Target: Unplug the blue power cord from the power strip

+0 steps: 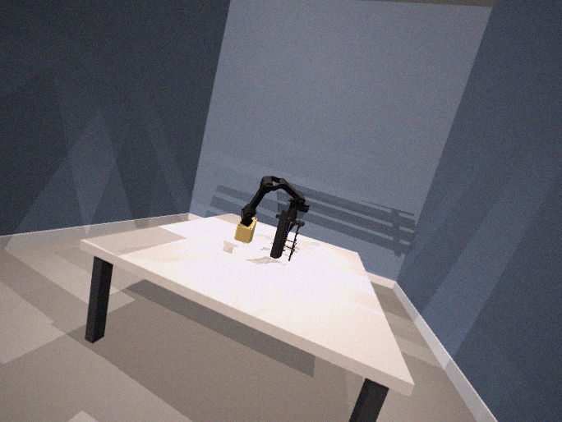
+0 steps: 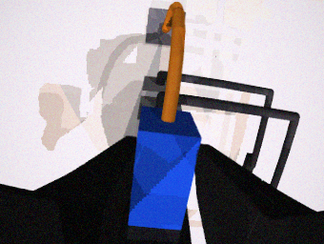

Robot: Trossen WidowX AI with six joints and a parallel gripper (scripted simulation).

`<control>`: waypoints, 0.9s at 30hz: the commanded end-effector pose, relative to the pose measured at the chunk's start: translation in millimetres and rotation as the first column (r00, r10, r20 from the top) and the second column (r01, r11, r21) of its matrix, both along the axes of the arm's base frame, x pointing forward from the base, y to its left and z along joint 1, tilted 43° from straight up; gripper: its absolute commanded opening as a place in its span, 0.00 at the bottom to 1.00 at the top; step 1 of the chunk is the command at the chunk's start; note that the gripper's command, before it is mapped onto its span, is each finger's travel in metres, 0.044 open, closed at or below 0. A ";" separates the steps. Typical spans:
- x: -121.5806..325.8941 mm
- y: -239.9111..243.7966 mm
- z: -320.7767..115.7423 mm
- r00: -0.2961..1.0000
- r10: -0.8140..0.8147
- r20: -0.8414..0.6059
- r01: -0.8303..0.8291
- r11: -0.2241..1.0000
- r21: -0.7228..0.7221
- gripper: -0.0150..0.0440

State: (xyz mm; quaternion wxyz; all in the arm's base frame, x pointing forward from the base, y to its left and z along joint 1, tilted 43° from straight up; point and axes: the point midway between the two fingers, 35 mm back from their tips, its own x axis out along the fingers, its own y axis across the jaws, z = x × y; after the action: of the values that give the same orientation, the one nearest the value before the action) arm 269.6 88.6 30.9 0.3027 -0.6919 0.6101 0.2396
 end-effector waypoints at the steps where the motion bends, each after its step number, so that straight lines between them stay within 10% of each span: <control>1: 0.8 26.1 -14.0 1.000 0.018 -0.002 -0.018 0.998 0.055 0.25; 10: -0.2 38.4 -21.7 1.000 0.019 -0.003 -0.019 0.998 0.055 0.25; 27: 0.8 51.5 -28.8 1.000 0.020 -0.003 -0.020 0.998 0.053 1.00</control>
State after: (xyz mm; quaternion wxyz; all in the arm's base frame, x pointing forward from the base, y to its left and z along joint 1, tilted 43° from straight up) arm 270.2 126.2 9.9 0.3164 -0.6898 0.5980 0.2577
